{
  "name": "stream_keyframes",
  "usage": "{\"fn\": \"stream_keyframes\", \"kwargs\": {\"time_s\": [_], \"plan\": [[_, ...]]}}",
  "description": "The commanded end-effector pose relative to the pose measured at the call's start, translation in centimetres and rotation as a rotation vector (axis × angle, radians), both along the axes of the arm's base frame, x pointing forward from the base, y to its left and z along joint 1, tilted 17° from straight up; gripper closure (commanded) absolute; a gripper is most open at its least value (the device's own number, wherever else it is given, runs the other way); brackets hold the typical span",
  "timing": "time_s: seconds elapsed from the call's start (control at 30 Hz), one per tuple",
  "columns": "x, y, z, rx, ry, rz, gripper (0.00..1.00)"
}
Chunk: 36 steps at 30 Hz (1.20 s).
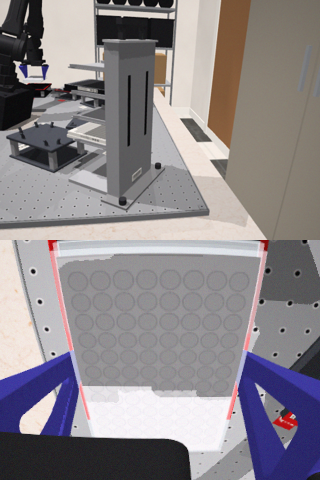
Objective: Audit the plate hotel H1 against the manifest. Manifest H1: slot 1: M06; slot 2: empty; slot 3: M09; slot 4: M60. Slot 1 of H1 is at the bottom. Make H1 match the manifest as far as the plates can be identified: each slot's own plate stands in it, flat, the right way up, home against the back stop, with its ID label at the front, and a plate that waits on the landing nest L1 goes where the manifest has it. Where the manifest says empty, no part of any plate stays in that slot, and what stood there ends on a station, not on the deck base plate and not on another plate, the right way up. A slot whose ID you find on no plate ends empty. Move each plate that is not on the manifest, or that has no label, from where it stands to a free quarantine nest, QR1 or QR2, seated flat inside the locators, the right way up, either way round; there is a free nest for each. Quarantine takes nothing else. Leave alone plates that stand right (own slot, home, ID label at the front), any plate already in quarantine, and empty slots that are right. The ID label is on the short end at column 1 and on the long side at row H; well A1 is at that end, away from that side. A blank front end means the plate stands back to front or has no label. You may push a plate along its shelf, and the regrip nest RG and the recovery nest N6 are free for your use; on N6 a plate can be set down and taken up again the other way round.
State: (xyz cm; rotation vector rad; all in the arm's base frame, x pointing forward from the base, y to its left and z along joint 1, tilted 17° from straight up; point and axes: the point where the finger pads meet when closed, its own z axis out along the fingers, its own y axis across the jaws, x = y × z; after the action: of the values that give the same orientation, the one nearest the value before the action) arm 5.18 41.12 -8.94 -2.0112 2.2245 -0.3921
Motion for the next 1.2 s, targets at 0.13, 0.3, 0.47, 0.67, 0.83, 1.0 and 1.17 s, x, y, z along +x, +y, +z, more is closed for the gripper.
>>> {"fn": "stream_keyframes", "kwargs": {"time_s": [0.13,0.3,0.47,0.67,0.83,1.0,1.17], "plan": [[0.5,0.0,-0.6,0.003,-0.003,0.006,0.14],[0.1,0.2,-0.5,0.012,-0.003,0.013,0.14],[0.6,0.1,-0.8,0.013,-0.003,0.006,0.14],[0.6,-0.2,-1.5,0.003,-0.003,0.008,0.14],[0.7,0.3,-0.9,0.026,-0.004,0.007,0.14],[0.8,-0.2,-2.1,0.003,-0.003,0.007,0.14],[0.9,-0.2,-2.2,0.007,-0.004,0.006,0.14]]}}
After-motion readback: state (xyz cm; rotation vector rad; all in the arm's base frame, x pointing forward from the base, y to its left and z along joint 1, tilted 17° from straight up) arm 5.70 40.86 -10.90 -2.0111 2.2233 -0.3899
